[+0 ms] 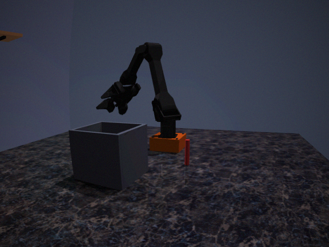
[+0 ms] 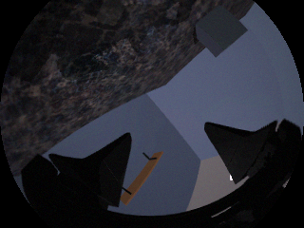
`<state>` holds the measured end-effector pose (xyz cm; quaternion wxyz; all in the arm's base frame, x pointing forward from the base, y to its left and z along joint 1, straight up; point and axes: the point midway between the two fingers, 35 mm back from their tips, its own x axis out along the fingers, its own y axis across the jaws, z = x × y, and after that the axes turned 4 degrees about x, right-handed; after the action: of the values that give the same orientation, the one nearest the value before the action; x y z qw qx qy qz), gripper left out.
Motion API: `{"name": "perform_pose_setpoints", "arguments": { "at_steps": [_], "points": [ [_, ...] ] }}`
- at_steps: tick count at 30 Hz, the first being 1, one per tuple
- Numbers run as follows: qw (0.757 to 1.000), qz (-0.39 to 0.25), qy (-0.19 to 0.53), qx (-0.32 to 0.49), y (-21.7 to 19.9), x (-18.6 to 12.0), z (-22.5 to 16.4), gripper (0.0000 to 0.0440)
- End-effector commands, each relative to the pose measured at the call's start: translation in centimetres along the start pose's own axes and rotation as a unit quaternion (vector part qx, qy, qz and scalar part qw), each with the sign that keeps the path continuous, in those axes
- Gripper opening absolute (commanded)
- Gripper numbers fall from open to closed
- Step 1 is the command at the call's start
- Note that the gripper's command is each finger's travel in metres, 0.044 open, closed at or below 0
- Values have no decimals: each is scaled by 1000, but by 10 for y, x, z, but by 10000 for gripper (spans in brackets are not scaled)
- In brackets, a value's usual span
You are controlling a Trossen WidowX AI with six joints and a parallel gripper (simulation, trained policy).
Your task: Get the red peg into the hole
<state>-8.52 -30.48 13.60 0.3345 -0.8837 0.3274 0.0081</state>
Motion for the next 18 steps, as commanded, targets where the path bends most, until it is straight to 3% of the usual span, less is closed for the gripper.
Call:
{"name": "perform_pose_setpoints", "arguments": {
  "at_steps": [1,9,18],
  "points": [
    [997,-25,-43,-60,-12,23,-10,440],
    [977,-82,-119,-158,-45,71,-19,440],
    [932,-151,-194,-266,-98,123,-19,440]
  ]
}}
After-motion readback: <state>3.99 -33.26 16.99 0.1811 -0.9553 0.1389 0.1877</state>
